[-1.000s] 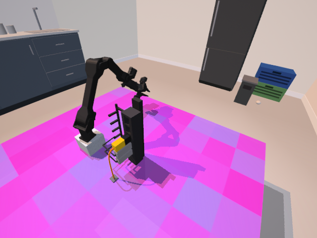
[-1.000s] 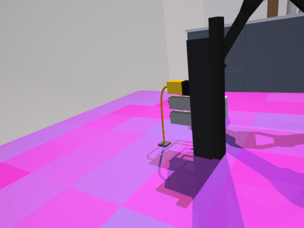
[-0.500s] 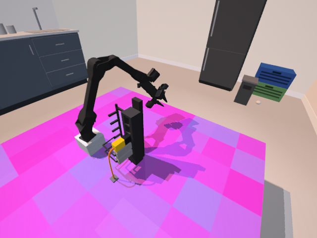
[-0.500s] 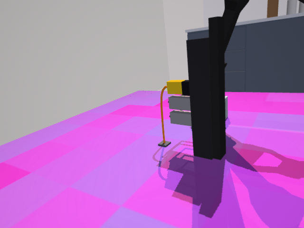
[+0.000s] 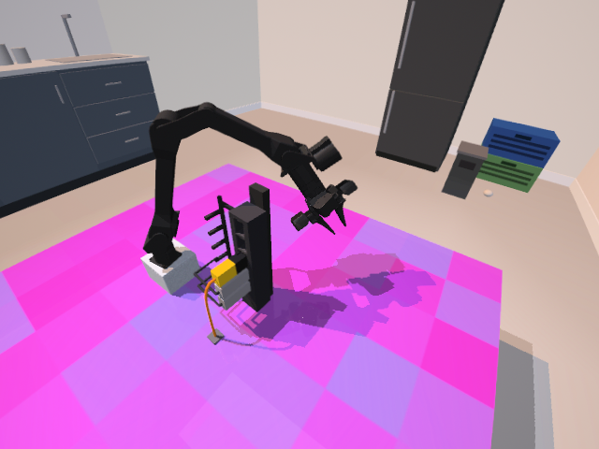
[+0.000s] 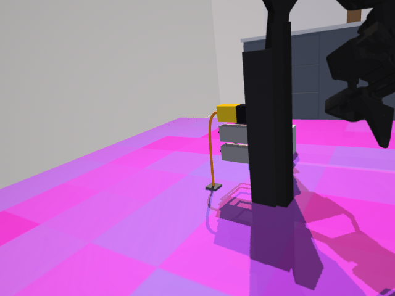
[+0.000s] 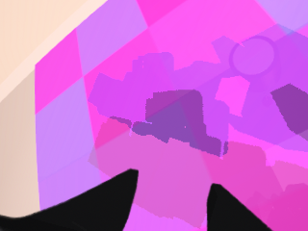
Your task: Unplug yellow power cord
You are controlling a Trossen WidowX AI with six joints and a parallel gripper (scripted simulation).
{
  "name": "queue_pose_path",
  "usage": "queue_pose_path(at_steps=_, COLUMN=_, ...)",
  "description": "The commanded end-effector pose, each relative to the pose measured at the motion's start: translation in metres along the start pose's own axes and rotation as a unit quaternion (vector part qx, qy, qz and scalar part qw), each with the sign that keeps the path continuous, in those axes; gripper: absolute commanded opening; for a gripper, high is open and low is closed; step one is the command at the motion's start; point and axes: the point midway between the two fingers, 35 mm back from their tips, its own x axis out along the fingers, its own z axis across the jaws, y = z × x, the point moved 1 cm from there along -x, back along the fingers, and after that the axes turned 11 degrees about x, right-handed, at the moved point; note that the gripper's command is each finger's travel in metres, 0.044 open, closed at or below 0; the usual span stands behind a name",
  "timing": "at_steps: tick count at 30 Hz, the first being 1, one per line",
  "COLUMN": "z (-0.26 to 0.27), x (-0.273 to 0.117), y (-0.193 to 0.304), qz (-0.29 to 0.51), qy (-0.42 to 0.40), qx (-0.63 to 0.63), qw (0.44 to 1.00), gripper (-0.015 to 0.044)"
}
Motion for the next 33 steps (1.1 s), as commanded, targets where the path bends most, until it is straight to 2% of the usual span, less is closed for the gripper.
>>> queue_pose_path(at_steps=1, z=-0.005, x=0.001, y=-0.068, qz=-0.028, qy=0.018, qx=0.032, qw=0.999, gripper=0.016)
queue_pose_path(at_steps=8, z=-0.032, x=-0.006, y=-0.171, qz=-0.076, qy=0.051, qx=0.084, qw=0.992, gripper=0.016)
queue_pose_path(at_steps=12, z=-0.053, x=-0.015, y=-0.209, qz=-0.088, qy=0.075, qx=0.103, qw=0.988, gripper=0.016)
queue_pose_path(at_steps=19, z=-0.111, x=-0.037, y=-0.235, qz=-0.067, qy=0.155, qx=0.166, qw=0.972, gripper=0.016)
queue_pose_path(at_steps=27, z=-0.219, x=-0.109, y=-0.232, qz=-0.009, qy=0.319, qx=0.37, qw=0.873, gripper=0.016)
queue_pose_path(at_steps=30, z=-0.238, x=-0.129, y=-0.225, qz=0.004, qy=0.352, qx=0.422, qw=0.835, gripper=0.016)
queue_pose_path(at_steps=33, z=-0.239, x=-0.131, y=-0.224, qz=0.005, qy=0.355, qx=0.426, qw=0.832, gripper=0.016)
